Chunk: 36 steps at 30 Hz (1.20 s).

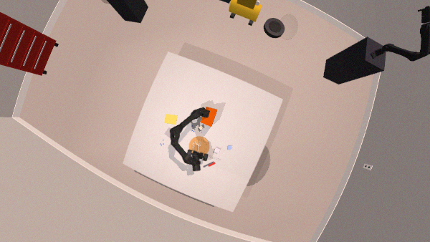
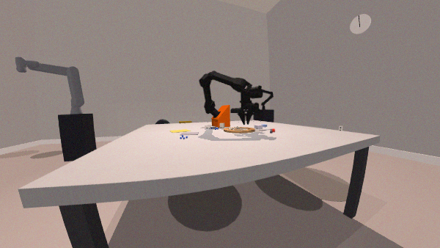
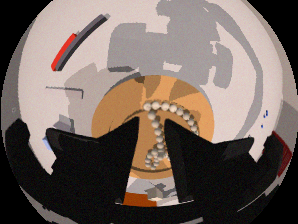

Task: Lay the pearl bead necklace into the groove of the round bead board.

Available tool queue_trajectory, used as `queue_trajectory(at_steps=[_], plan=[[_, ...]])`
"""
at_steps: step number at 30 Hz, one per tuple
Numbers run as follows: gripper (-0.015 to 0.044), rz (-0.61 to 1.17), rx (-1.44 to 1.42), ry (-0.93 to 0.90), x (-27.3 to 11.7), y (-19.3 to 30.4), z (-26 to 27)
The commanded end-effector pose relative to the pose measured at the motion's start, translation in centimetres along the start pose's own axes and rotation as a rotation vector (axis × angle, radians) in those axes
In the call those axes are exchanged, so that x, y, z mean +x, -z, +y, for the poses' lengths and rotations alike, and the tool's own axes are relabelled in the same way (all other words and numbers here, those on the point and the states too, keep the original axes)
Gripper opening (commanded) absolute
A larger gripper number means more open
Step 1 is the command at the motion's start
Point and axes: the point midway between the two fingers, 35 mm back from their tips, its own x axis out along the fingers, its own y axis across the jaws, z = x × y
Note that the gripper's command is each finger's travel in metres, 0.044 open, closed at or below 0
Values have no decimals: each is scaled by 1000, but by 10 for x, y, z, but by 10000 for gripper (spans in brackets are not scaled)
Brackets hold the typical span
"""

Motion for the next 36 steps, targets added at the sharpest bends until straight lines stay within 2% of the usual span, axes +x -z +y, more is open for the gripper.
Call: queue_trajectory(at_steps=[1, 19, 24, 36], plan=[[120, 7, -4, 5, 8, 2, -1], [120, 13, -6, 9, 29, 4, -2], [0, 11, -1, 4, 26, 3, -1], [0, 11, -1, 4, 26, 3, -1]])
